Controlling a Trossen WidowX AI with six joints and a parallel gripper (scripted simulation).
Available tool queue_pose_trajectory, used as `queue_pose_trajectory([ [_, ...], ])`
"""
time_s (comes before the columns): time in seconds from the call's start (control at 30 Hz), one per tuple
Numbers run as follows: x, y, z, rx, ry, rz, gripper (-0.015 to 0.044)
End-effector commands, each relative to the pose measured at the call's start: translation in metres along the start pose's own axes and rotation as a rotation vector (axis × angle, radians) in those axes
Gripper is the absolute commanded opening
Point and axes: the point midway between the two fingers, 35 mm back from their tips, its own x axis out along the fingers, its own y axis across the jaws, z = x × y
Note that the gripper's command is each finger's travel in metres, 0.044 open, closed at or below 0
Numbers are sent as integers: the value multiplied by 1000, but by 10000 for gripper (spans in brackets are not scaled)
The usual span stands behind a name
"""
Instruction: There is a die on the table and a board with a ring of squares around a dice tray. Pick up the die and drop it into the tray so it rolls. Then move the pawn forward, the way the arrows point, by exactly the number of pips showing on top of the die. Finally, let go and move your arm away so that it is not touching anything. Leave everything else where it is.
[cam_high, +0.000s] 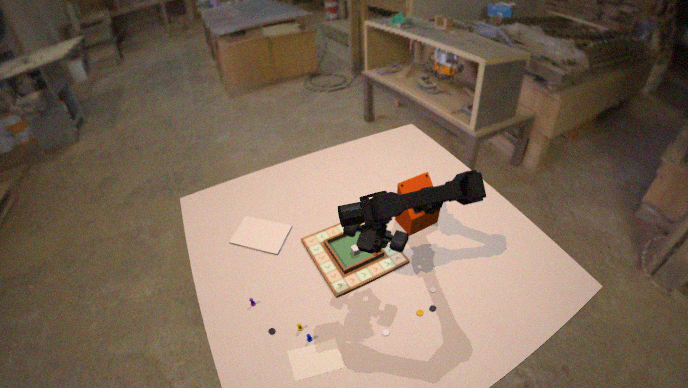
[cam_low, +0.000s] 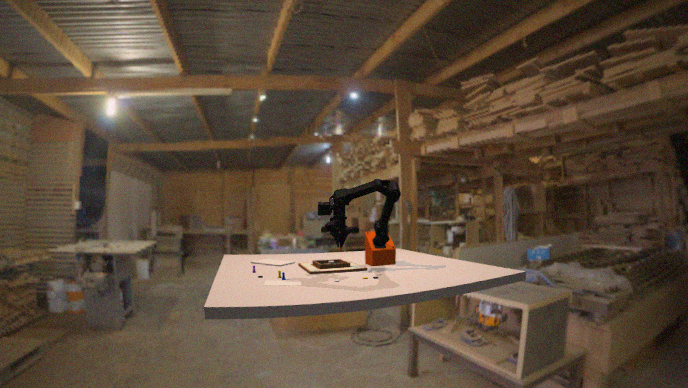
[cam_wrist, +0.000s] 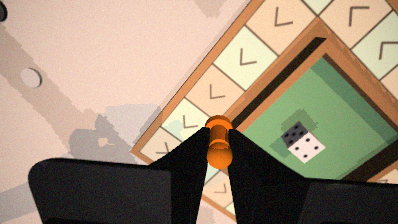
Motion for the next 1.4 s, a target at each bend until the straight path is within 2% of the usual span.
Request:
queue_pose_trajectory([
  [0.0, 5, 10, -10, -1, -6, -1, 0],
  [0.8, 48, 54, -82, -12, -11, 3, 0],
  [1.37, 84, 55, -83, -12, -12, 5, 0],
])
